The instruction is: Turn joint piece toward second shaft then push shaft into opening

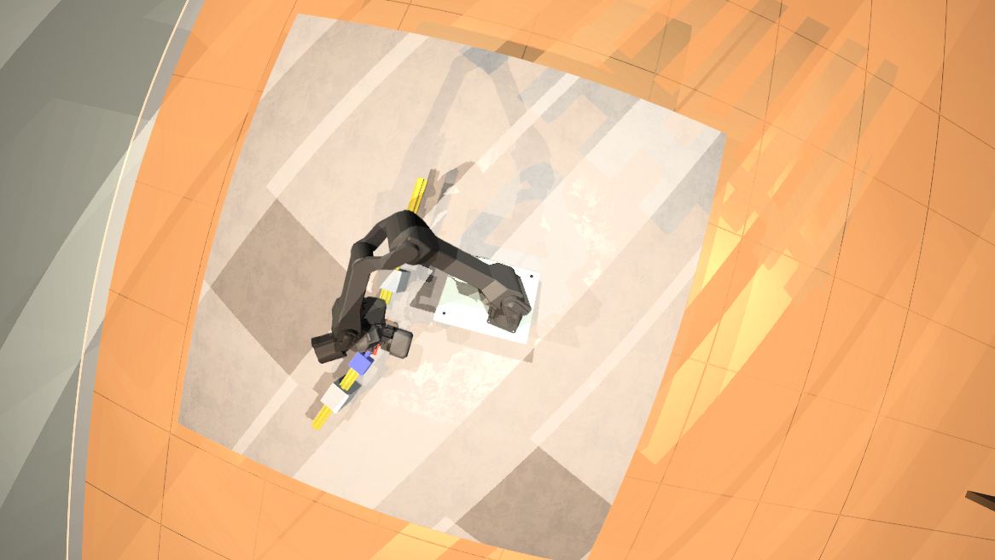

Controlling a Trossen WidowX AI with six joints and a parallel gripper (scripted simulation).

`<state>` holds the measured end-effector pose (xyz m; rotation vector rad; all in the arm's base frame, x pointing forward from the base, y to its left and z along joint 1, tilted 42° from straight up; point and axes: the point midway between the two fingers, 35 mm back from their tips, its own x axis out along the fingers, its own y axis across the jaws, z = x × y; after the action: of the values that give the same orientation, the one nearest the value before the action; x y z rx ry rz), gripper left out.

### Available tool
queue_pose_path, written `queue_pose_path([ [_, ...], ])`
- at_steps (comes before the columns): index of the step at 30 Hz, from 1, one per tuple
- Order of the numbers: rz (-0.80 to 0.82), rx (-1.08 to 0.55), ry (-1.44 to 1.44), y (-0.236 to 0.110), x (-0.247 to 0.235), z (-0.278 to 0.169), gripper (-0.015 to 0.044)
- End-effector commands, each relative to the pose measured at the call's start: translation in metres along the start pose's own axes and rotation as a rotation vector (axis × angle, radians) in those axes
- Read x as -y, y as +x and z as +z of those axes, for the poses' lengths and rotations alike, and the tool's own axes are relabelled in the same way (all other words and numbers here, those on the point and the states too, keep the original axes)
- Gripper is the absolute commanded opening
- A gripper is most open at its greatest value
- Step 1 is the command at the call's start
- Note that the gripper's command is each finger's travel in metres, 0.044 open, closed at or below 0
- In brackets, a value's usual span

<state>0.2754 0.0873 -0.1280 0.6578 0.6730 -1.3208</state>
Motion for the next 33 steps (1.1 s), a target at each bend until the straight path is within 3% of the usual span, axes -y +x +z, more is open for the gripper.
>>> queue_pose_path([
  [1,0.000,-0.001,-0.001,0.0000,0.0000,0.0000,0.0000],
  [8,0.000,-0.001,-0.001,0.0000,0.0000,0.0000,0.0000],
  [13,0.000,-0.001,-0.001,0.0000,0.0000,0.0000,0.0131],
  [16,0.000,-0.001,-0.001,0.0000,0.0000,0.0000,0.0147],
  [27,0.000,-0.001,-0.001,0.0000,0.0000,0.0000,0.0436],
  [33,0.000,-0.001,-0.001,0.0000,0.0000,0.0000,0.0440],
])
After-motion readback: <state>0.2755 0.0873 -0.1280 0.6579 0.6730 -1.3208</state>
